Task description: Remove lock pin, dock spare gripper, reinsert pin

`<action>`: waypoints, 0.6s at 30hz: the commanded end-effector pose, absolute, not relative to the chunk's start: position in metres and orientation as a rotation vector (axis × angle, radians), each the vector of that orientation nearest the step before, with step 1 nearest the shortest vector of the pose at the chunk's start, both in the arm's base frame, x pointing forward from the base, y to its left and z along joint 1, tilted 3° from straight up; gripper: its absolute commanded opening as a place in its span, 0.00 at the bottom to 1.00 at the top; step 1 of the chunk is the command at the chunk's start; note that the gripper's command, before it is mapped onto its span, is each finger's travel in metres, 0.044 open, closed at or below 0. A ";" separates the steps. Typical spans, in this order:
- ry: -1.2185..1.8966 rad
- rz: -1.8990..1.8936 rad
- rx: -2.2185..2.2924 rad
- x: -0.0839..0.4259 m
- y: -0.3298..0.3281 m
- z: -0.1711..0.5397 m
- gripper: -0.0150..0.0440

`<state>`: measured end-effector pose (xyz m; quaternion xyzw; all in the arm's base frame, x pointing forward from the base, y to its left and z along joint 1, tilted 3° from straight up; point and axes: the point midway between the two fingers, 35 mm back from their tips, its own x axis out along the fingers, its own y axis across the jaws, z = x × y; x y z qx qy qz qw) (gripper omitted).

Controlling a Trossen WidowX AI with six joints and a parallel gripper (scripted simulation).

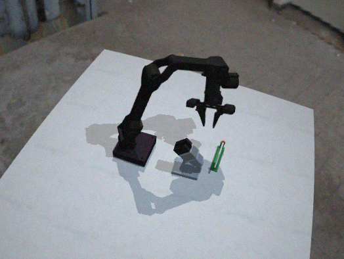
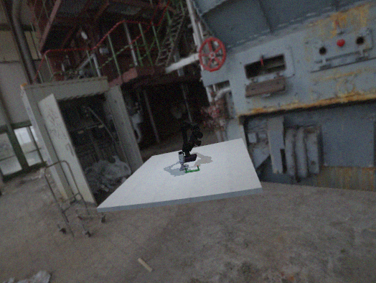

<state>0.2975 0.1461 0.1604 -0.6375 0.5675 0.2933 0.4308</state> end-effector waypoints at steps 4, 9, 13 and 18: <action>1.392 1.091 -1.420 0.370 0.126 0.133 0.56; 1.389 1.100 -1.418 0.376 0.128 0.133 0.56; 1.389 1.100 -1.418 0.376 0.128 0.132 0.56; 1.389 1.100 -1.418 0.377 0.129 0.115 0.56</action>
